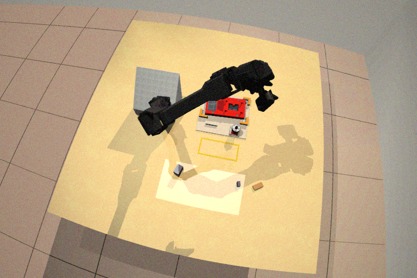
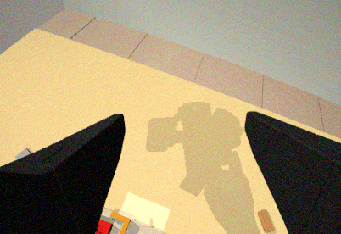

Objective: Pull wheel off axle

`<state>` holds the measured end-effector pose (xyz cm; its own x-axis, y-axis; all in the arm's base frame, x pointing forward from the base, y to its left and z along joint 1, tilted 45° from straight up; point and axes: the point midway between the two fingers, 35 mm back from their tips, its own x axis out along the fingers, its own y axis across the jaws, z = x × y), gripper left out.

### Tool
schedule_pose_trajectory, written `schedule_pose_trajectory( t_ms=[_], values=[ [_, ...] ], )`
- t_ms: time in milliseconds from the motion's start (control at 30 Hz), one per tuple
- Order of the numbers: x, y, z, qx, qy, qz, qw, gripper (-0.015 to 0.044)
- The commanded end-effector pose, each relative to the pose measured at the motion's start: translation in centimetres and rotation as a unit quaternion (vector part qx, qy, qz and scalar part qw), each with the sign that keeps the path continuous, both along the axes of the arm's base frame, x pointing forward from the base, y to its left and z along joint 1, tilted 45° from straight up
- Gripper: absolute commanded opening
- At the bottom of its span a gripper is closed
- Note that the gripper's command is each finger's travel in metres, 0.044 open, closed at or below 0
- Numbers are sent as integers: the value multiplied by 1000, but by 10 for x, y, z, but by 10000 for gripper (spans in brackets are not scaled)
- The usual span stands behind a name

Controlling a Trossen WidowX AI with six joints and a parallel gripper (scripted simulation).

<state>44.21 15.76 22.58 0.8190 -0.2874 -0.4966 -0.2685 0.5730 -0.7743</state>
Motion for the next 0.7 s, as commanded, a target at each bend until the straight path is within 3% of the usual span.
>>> schedule_pose_trajectory(
  t_ms=[0,300,667],
  values=[
    [2,-25,-37,15,47,-62,997,300],
    [-16,-97,-115,37,145,-248,957,300],
    [-69,-176,-176,18,214,-478,852,300]
  ],
)
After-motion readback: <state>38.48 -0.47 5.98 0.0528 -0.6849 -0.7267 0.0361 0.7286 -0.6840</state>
